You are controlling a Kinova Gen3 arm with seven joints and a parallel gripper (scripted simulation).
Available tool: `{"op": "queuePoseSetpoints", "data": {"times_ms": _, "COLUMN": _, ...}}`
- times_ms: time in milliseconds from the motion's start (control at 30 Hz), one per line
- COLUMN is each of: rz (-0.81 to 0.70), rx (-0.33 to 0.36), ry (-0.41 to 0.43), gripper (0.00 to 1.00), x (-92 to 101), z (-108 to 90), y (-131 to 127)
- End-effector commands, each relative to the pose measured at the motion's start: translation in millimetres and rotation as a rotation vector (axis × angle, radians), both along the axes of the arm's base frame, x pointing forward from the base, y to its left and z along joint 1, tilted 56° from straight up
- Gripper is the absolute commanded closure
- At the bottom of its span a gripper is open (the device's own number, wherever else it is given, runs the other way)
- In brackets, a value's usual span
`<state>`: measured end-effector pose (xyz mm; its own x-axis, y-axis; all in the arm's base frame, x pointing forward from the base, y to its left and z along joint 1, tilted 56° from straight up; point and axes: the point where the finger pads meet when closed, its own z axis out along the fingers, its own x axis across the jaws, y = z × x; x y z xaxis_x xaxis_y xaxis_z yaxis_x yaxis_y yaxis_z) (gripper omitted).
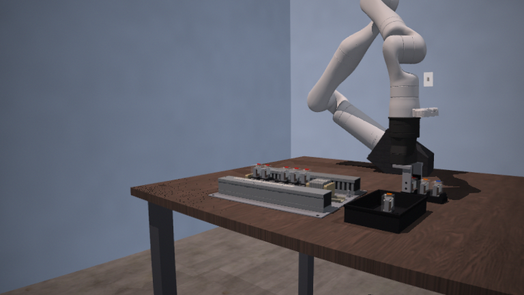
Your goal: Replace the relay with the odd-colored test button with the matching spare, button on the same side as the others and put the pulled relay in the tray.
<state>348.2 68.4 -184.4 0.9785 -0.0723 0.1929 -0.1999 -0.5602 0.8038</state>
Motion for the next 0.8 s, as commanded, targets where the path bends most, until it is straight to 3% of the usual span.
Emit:
{"op": "queuePoseSetpoints", "data": {"times_ms": 0, "rz": 0.004, "rx": -0.002, "ry": 0.002, "gripper": 0.00, "x": 2.8, "z": 3.4, "y": 0.1}}
{"op": "queuePoseSetpoints", "data": {"times_ms": 33, "rz": 0.004, "rx": -0.002, "ry": 0.002, "gripper": 0.00, "x": 2.8, "z": 3.4, "y": 0.1}}
{"op": "queuePoseSetpoints", "data": {"times_ms": 67, "rz": 0.001, "rx": 0.002, "ry": -0.001, "gripper": 1.00, "x": 0.4, "z": 0.2, "y": 1.2}}
{"op": "queuePoseSetpoints", "data": {"times_ms": 767, "rz": 0.001, "rx": 0.002, "ry": -0.001, "gripper": 1.00, "x": 0.4, "z": 0.2, "y": 1.2}}
